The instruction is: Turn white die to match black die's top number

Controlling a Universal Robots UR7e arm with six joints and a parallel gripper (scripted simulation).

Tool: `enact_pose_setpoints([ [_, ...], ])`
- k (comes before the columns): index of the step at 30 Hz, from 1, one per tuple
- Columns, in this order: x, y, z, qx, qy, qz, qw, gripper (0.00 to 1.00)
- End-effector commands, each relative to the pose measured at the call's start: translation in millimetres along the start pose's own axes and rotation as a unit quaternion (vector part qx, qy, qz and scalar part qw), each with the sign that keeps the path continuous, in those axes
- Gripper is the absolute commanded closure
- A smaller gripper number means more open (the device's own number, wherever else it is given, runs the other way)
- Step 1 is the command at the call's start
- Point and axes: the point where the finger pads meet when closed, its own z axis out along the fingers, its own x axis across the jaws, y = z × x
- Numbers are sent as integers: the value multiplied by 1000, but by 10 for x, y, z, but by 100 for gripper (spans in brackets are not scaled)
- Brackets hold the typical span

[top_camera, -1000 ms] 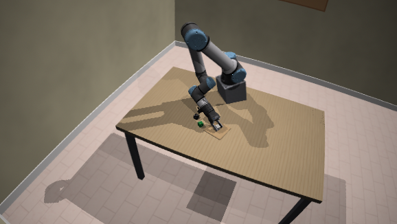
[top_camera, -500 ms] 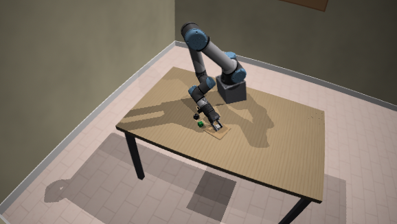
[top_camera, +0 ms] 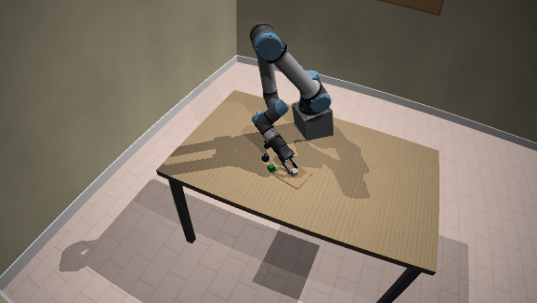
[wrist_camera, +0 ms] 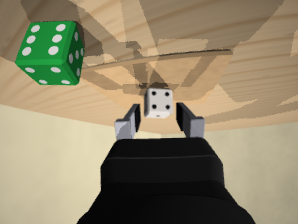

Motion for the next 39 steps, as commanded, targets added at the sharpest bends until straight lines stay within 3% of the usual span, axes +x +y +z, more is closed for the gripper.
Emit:
enact_pose_setpoints([
  [1, -1, 4, -176, -2, 1, -1, 1000, 13],
  [23, -1, 124, -285, -2, 1, -1, 1000, 13],
  [39, -1, 489, -481, -2, 1, -1, 1000, 13],
])
